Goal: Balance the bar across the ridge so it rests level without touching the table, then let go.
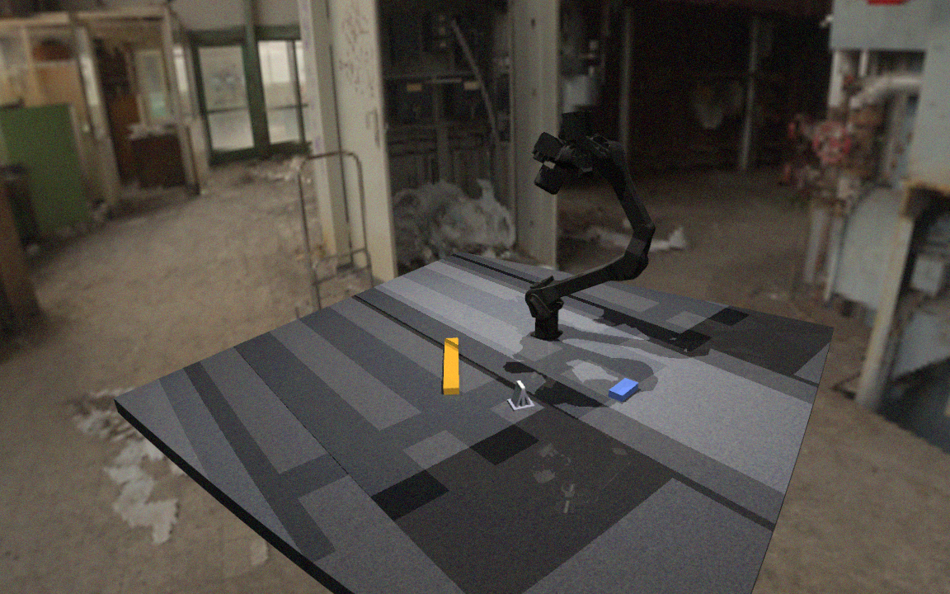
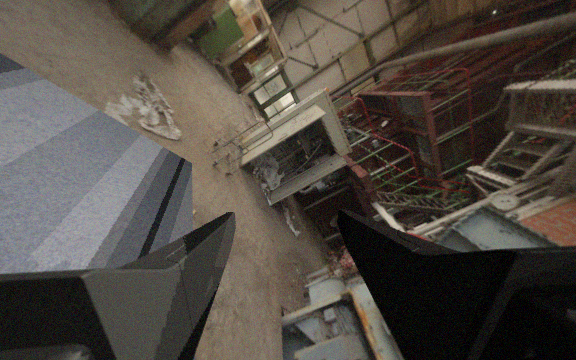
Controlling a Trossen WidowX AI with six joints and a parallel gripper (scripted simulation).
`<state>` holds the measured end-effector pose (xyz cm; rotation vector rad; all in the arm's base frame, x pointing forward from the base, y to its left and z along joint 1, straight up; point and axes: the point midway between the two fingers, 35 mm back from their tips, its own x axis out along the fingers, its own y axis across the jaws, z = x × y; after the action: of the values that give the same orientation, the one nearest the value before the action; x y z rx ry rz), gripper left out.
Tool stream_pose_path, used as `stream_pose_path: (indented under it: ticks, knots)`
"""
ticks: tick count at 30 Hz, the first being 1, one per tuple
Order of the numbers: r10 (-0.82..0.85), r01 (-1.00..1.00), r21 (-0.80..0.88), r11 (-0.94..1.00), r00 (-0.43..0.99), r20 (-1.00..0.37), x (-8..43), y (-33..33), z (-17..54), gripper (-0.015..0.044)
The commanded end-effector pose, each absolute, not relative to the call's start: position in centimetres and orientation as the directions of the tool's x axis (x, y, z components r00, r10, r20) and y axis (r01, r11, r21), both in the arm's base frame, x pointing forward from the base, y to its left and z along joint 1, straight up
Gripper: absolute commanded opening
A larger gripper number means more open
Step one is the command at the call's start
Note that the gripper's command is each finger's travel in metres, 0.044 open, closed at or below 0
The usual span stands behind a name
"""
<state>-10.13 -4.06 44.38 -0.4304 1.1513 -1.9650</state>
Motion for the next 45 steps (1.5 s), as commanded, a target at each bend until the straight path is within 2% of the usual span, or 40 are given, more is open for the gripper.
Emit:
stream_pose_path:
  ticks: [1, 11, 22, 34, 45]
  knots:
    - [-0.83, 0.486, -0.864, -0.131, -0.53, -0.173, -8.7, -8.0, 43.5, 0.0315]
    - [-0.889, 0.467, -0.872, 0.147, -0.324, -0.324, -4.5, -14.6, 40.9, 0.0315]
    - [-0.858, 0.346, -0.831, 0.436, -0.118, -0.499, 1.5, -19.6, 37.0, 0.0315]
    - [-0.732, 0.131, -0.722, 0.68, 0.057, -0.679, 8.8, -22.1, 31.6, 0.0315]
    - [-0.546, -0.106, -0.562, 0.82, 0.148, -0.824, 15.3, -21.6, 26.0, 0.0315]
